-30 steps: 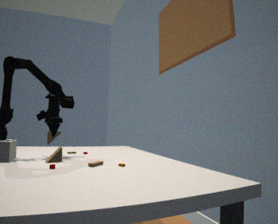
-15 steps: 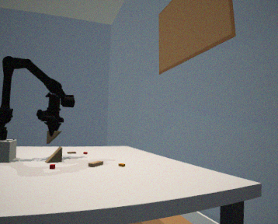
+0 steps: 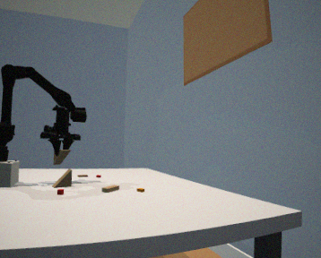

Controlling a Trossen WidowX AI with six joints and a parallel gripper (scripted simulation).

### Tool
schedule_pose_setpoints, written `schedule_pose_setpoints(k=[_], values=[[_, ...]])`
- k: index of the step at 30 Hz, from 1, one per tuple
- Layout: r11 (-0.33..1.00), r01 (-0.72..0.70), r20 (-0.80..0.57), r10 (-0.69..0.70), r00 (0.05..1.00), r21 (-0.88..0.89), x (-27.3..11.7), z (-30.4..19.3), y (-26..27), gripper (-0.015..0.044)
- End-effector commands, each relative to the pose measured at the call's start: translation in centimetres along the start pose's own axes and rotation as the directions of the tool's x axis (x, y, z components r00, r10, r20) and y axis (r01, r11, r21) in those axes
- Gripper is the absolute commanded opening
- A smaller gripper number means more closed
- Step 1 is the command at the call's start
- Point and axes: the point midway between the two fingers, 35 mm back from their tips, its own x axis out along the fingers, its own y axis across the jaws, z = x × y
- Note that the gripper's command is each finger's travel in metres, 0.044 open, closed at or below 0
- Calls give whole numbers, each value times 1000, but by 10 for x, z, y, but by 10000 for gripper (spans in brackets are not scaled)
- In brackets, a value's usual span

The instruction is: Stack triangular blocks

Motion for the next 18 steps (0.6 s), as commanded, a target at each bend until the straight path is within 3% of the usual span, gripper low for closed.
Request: schedule_pose_setpoints(k=[1, 18], values=[[990, 1, 0, -1, 1000, 138, -2, -3, 3, 0], [746, 0, -1, 1, 1000, 666, -7, -14, 15, 0]])
